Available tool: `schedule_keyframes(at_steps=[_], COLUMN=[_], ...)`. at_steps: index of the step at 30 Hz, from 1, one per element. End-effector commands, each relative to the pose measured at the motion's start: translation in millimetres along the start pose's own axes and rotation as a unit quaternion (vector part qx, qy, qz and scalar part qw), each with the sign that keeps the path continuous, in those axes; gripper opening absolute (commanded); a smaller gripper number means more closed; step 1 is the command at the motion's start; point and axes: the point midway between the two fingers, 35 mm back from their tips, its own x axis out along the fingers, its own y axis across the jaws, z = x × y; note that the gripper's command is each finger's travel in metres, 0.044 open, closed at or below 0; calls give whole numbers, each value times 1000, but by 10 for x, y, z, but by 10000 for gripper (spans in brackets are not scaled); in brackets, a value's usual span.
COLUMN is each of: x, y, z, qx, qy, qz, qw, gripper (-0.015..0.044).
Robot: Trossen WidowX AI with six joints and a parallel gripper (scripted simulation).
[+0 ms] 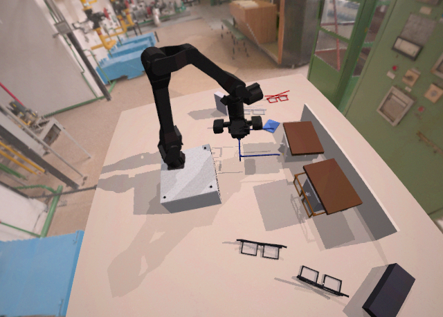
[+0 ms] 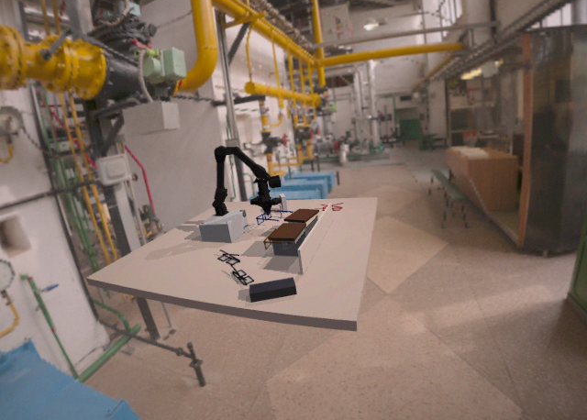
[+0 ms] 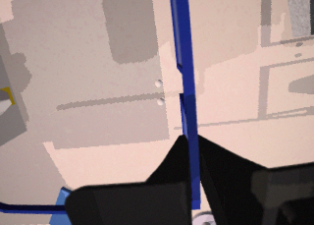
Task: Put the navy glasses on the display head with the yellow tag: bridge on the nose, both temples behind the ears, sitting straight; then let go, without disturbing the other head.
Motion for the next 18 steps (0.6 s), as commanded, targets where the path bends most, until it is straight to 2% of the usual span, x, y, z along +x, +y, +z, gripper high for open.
schedule_keyframes(at_steps=[1, 18], x=[41, 47], y=[-8, 170], z=[4, 7], qx=[-3, -3], qy=[-1, 3], qz=[-3, -2], qw=[1000, 1000], gripper=[0, 0])
